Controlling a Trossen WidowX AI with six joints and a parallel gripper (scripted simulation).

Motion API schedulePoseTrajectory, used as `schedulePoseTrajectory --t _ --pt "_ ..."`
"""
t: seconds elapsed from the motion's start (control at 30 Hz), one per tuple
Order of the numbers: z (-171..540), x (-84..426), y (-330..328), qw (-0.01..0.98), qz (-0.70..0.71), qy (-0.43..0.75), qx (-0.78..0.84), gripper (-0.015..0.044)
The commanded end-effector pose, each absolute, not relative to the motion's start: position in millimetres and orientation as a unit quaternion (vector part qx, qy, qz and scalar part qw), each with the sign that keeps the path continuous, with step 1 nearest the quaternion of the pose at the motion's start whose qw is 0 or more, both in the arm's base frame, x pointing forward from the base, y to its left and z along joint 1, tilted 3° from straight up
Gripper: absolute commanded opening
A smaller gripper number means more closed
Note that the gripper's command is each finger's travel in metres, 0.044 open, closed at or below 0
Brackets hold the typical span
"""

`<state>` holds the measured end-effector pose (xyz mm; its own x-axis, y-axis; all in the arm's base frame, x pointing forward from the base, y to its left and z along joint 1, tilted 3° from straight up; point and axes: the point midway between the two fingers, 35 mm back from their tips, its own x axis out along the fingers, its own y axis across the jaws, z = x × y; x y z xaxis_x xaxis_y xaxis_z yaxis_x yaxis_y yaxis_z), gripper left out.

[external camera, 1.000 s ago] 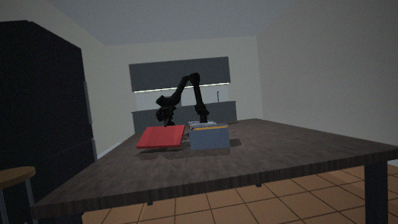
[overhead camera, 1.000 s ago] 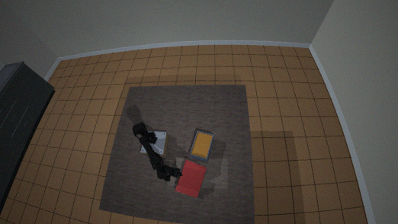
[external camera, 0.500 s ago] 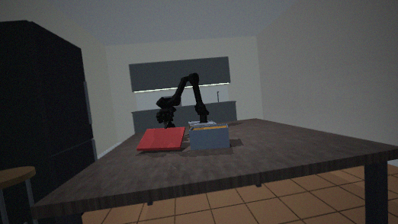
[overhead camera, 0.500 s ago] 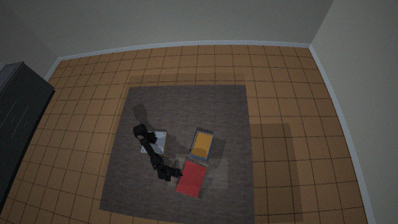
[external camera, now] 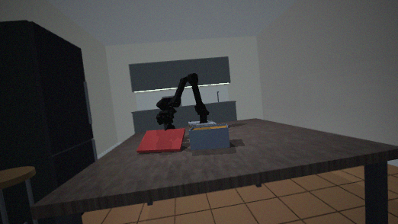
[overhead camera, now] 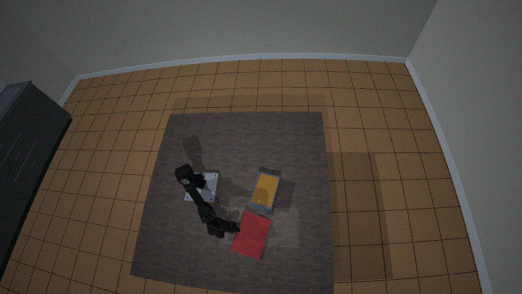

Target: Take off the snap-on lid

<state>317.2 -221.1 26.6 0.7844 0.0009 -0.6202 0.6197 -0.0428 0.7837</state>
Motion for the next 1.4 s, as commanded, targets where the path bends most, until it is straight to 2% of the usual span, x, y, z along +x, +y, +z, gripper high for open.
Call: schedulePoseTrajectory --t 0.0,1.37 --pt "20.1 316.6 -219.8 0.650 -0.238 0.231 0.684 0.0000" --pt "-12.2 317.1 -218.2 0.649 -0.238 0.231 0.684 0.0000"
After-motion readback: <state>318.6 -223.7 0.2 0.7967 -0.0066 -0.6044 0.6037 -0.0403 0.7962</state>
